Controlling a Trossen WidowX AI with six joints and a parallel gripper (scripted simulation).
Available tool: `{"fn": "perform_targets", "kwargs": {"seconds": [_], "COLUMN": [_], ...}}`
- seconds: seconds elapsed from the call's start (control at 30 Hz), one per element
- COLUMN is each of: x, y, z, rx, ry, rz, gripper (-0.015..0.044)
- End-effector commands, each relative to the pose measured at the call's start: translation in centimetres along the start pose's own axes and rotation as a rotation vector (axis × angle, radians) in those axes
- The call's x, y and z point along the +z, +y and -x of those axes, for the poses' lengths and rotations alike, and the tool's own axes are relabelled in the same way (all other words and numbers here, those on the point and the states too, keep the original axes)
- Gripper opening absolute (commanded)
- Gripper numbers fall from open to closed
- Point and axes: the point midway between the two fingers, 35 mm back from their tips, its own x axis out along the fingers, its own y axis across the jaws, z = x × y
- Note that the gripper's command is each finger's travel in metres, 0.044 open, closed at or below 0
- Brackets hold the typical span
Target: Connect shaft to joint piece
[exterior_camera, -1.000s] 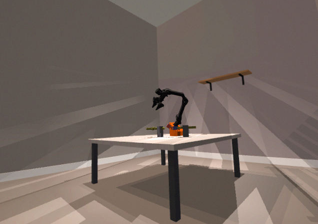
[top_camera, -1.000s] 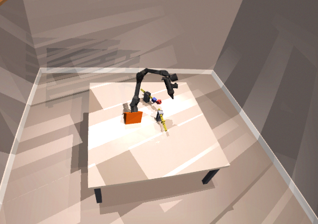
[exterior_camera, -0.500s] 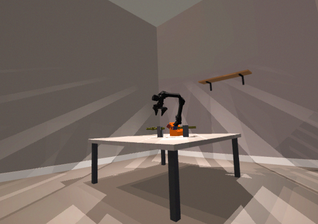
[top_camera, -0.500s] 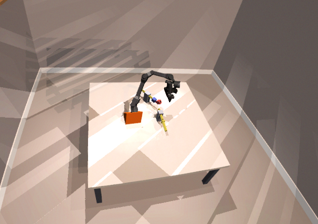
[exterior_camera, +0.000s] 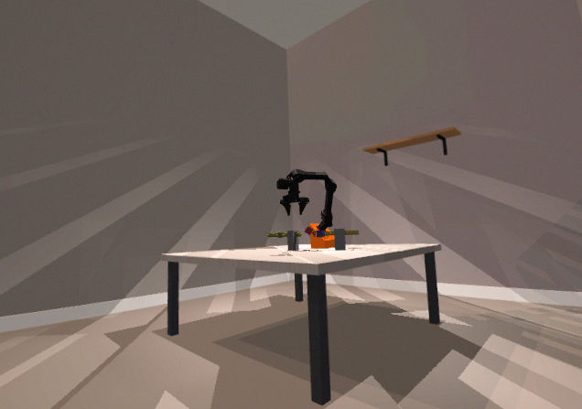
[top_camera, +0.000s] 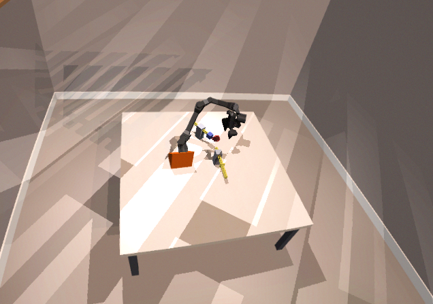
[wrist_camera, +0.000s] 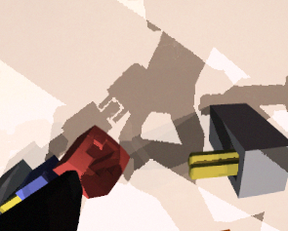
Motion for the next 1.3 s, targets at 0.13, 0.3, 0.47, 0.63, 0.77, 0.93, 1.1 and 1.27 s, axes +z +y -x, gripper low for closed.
{"fn": "perform_targets", "kwargs": {"seconds": [0.13, 0.3, 0.47, 0.63, 0.77, 0.93, 1.1, 1.27], "x": [0.0, -0.1, -0.1, -0.1, -0.1, -0.1, -0.2, -0.2], "y": [0.2, 0.3, 0.3, 0.4, 0.4, 0.4, 0.5, 0.5], "z": [-0.4, -0.6, -0.7, -0.9, -1.0, -1.1, -1.3, -1.4], "rx": [-0.016, -0.031, -0.047, -0.063, -0.077, -0.094, -0.112, -0.13], "ry": [-0.006, -0.009, -0.009, -0.008, -0.006, 0.0, 0.007, 0.018], "rz": [0.267, 0.434, 0.601, 0.768, 0.902, 1.069, 1.235, 1.402], "gripper": [0.044, 0.044, 0.044, 0.044, 0.044, 0.044, 0.044, 0.044]}}
